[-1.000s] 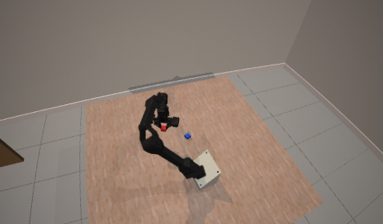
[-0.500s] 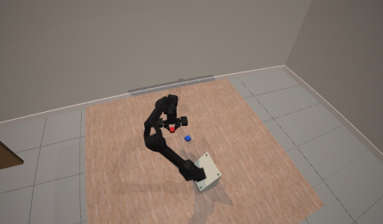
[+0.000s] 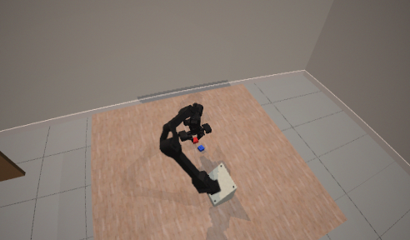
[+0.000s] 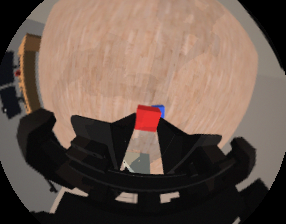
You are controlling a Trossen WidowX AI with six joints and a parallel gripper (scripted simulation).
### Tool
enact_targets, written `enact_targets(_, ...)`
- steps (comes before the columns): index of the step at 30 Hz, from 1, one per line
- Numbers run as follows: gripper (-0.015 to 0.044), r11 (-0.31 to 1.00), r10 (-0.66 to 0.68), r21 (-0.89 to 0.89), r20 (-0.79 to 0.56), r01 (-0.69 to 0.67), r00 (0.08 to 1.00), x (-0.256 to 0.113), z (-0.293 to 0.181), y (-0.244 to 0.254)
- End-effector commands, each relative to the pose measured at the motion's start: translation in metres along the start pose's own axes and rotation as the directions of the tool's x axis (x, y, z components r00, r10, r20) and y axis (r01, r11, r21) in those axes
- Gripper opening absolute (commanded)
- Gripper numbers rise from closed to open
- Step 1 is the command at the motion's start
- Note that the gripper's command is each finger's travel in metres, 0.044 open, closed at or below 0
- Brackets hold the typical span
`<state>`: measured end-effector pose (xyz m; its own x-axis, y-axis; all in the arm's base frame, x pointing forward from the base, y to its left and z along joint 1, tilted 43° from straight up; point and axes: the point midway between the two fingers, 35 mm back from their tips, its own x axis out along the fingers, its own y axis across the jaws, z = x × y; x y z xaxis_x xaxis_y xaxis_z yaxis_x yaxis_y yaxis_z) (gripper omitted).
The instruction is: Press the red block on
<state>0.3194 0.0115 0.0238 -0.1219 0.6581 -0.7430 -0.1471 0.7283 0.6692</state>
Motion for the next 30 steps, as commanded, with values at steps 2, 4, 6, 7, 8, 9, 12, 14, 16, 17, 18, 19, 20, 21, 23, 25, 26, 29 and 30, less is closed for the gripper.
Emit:
enact_targets(2, 0.0, 0.995, 0.0, -0.099, -0.003, -0.001, 1.0, 0.008, -0.007, -0.018)
enact_targets(4, 0.0, 0.989, 0.004, -0.149, -0.002, -0.004, 1.0, 0.012, -0.011, -0.026)
enact_targets(6, 0.0, 0.98, 0.007, -0.199, -0.001, -0.007, 1.0, 0.016, -0.014, -0.033)
enact_targets(7, 0.0, 0.976, 0.008, -0.219, -0.001, -0.008, 1.0, 0.018, -0.016, -0.037)
enact_targets(8, 0.0, 0.973, 0.009, -0.231, -0.001, -0.009, 1.0, 0.019, -0.017, -0.038)
enact_targets(9, 0.0, 0.972, 0.009, -0.235, -0.001, -0.009, 1.0, 0.019, -0.017, -0.039)
enact_targets(12, 0.0, 0.972, 0.009, -0.235, -0.001, -0.009, 1.0, 0.019, -0.017, -0.038)
enact_targets(14, 0.0, 0.972, 0.009, -0.235, -0.001, -0.009, 1.0, 0.023, -0.017, -0.038)
enact_targets(16, 0.0, 0.972, 0.01, -0.235, -0.001, -0.01, 1.0, 0.033, -0.017, -0.037)
enact_targets(17, 0.0, 0.972, 0.01, -0.235, 0.0, -0.01, 1.0, 0.037, -0.017, -0.037)
enact_targets(18, 0.0, 0.972, 0.01, -0.235, 0.0, -0.01, 1.0, 0.04, -0.017, -0.037)
enact_targets(19, 0.0, 0.972, 0.01, -0.235, 0.0, -0.01, 1.0, 0.041, -0.017, -0.037)
enact_targets(20, 0.0, 0.972, 0.01, -0.235, 0.0, -0.01, 1.0, 0.041, -0.017, -0.037)
enact_targets(21, 0.0, 0.972, 0.01, -0.235, 0.0, -0.01, 1.0, 0.041, -0.017, -0.037)
enact_targets(23, 0.0, 0.972, 0.011, -0.236, 0.0, -0.01, 1.0, 0.043, -0.017, -0.037)
enact_targets(25, 0.0, 0.972, 0.011, -0.236, 0.0, -0.011, 1.0, 0.046, -0.017, -0.037)
enact_targets(26, 0.0, 0.972, 0.011, -0.236, 0.0, -0.011, 1.0, 0.048, -0.017, -0.037)
enact_targets(29, 0.0, 0.972, 0.011, -0.236, 0.0, -0.011, 1.0, 0.053, -0.018, -0.036)
enact_targets(30, 0.0, 0.972, 0.011, -0.236, 0.0, -0.011, 1.0, 0.054, -0.018, -0.036)
